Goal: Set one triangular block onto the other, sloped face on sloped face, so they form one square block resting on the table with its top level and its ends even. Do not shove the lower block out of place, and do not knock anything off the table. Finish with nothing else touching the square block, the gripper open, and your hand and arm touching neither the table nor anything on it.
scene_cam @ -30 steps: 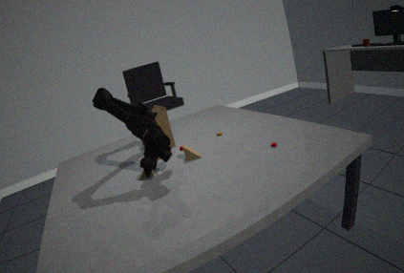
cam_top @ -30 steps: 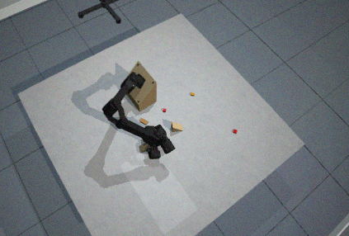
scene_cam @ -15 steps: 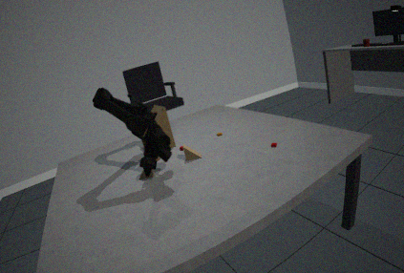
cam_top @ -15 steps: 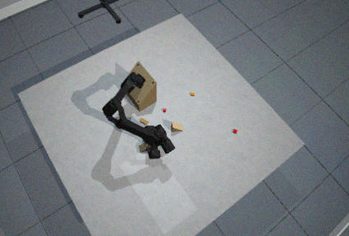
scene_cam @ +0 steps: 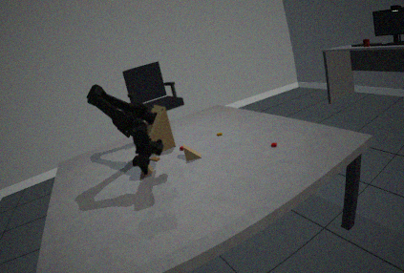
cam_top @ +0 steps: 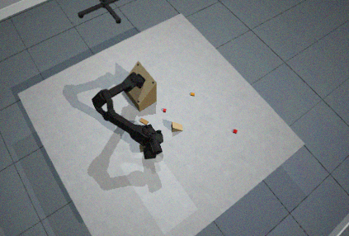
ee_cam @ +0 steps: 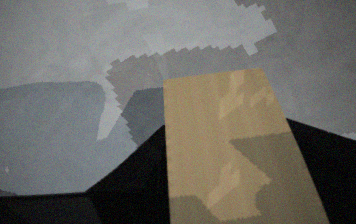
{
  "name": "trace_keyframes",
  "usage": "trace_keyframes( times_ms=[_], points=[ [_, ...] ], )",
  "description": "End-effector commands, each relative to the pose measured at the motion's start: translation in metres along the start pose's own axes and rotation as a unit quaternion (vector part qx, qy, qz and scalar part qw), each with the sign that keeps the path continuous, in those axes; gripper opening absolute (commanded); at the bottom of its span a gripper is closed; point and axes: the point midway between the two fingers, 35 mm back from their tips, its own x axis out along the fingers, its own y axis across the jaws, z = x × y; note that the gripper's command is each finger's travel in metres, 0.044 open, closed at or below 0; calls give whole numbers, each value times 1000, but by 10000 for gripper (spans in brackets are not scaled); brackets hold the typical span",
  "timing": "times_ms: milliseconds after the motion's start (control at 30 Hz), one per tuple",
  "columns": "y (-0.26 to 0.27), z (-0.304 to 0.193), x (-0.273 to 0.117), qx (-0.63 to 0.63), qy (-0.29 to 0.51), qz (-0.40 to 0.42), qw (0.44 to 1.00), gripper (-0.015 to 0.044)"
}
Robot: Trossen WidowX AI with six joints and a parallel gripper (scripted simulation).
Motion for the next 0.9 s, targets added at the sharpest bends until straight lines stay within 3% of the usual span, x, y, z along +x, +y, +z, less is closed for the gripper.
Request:
trace_keyframes(
  times_ms=[0, 867],
  points=[
    [0, -9, -4, 1, -55, -3, 999, 0],
    [-1, -57, -9, -2, -380, -6, 925, 0]
  ],
)
